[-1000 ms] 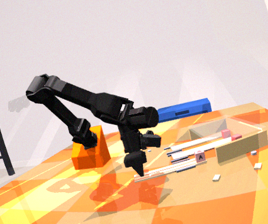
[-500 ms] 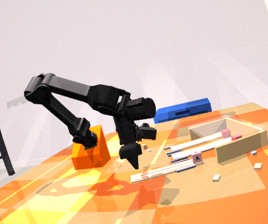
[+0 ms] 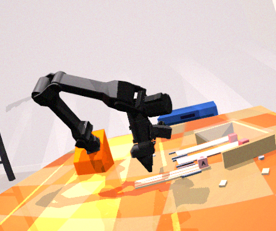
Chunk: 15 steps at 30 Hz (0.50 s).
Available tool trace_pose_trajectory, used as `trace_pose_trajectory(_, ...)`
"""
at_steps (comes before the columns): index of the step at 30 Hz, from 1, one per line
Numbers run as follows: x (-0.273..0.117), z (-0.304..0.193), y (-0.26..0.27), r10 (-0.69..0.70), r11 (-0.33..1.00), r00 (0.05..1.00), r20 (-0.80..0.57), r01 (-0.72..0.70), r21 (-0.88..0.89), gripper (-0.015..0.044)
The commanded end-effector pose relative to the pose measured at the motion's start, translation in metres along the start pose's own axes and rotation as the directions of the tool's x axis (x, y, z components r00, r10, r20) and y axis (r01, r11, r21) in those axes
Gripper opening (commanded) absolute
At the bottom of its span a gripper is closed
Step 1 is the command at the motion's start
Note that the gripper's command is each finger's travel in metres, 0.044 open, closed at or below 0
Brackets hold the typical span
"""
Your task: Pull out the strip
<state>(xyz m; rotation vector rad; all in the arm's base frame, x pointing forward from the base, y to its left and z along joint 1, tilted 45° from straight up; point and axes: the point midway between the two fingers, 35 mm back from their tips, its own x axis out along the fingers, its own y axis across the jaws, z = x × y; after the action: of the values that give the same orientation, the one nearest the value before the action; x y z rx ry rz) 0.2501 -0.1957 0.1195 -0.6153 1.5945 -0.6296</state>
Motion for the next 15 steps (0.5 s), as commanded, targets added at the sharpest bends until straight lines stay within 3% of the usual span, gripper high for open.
trace_pose_trajectory(1, -0.003, 0.015, 0.001, -0.005, 1.000, 1.000, 0.006, 0.005, 0.011, 0.0368)
trace_pose_trajectory(4, -0.003, 0.025, 0.002, -0.005, 1.000, 1.000, 0.006, 0.005, 0.012, 0.0440)
trace_pose_trajectory(15, -0.006, 0.058, 0.007, -0.005, 1.000, 1.000, 0.008, 0.004, 0.013, 0.0440)
